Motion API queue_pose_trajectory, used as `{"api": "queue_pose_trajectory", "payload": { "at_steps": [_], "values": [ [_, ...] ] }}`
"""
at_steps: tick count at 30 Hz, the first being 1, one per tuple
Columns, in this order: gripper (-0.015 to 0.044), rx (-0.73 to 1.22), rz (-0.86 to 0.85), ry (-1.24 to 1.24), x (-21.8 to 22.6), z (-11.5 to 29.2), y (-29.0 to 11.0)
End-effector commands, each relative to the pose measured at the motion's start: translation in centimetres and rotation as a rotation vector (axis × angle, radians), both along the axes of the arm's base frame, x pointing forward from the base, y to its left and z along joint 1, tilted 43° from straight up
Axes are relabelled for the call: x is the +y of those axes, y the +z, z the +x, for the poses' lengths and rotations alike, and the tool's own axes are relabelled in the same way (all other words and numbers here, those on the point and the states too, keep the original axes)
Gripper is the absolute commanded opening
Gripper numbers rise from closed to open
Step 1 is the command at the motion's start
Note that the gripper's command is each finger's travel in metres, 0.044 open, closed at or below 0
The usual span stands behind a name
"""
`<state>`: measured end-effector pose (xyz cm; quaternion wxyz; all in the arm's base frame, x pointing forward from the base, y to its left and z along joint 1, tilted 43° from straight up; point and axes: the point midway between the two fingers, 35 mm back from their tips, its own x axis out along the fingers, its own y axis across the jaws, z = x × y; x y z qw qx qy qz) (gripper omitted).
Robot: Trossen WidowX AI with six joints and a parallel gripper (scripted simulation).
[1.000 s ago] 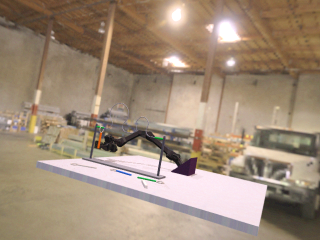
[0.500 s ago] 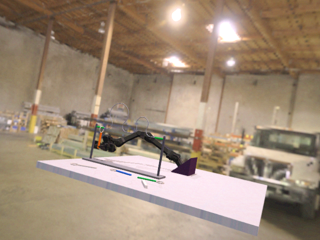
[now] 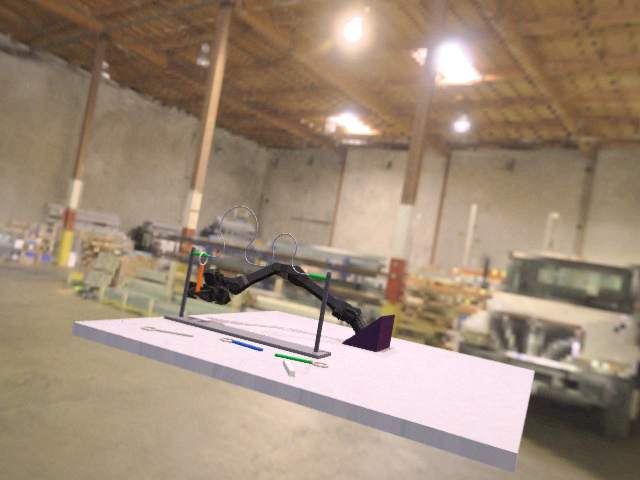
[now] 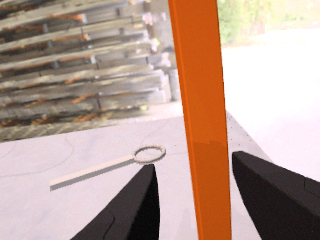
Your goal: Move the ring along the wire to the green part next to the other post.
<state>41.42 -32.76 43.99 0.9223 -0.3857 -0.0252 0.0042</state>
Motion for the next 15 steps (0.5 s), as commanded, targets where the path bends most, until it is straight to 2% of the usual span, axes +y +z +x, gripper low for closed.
{"api": "queue_pose_trajectory", "payload": {
  "at_steps": [1,12,15],
  "values": [
    [0.016,0.001,-0.003,-0.005,-0.09,0.03,-0.04],
    [0.016,0.001,-0.003,-0.005,-0.09,0.03,-0.04],
    [0.0081,0.0,0.0,0.0,0.0,0.01,0.01]
  ]
}}
